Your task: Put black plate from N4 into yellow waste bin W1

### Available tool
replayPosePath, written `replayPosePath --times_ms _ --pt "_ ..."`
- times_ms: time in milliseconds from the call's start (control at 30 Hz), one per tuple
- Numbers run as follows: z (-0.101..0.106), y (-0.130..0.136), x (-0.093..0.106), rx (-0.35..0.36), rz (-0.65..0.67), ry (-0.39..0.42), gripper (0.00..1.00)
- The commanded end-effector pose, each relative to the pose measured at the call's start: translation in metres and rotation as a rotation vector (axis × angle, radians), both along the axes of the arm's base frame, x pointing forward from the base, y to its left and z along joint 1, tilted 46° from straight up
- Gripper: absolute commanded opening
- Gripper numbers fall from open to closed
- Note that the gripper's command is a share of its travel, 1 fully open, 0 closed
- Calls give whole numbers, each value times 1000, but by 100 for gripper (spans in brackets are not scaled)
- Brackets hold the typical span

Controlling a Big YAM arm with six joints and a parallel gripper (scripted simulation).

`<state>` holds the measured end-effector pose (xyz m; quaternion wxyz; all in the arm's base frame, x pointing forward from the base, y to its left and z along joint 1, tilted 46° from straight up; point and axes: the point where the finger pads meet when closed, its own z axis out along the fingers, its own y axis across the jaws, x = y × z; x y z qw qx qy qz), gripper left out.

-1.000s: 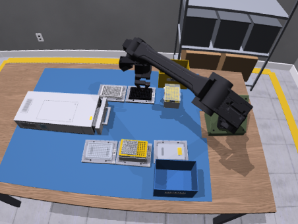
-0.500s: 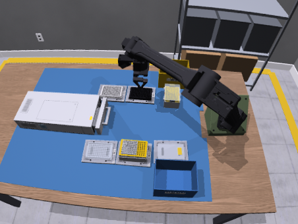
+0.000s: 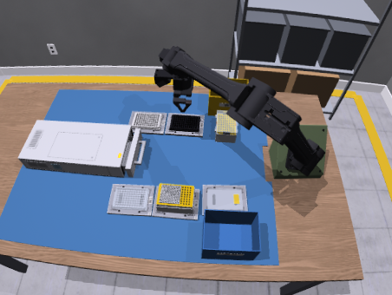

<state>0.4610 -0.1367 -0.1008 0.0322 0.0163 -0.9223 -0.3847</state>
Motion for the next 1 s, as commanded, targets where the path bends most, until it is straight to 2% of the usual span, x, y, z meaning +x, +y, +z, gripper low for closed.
replayPosePath --times_ms 0,133,167,200,367,400,533,700,733,867,967 --pt "-16 -16 13 -9 -4 -24 100" --pt "-15 -13 13 -5 3 -17 100" --pt "-19 -5 0 10 1 12 100" --pt "-10 -8 8 -4 -3 -8 100" --pt "-10 -8 8 -4 -3 -8 100" --pt "-16 0 1 2 6 1 100" --pt "-28 13 -2 13 8 27 100" --pt "-29 12 1 8 5 18 100" --pt "-31 -1 -7 11 -30 26 100" --pt "-35 21 -4 13 8 27 100" --pt "-37 23 -2 11 8 23 100"
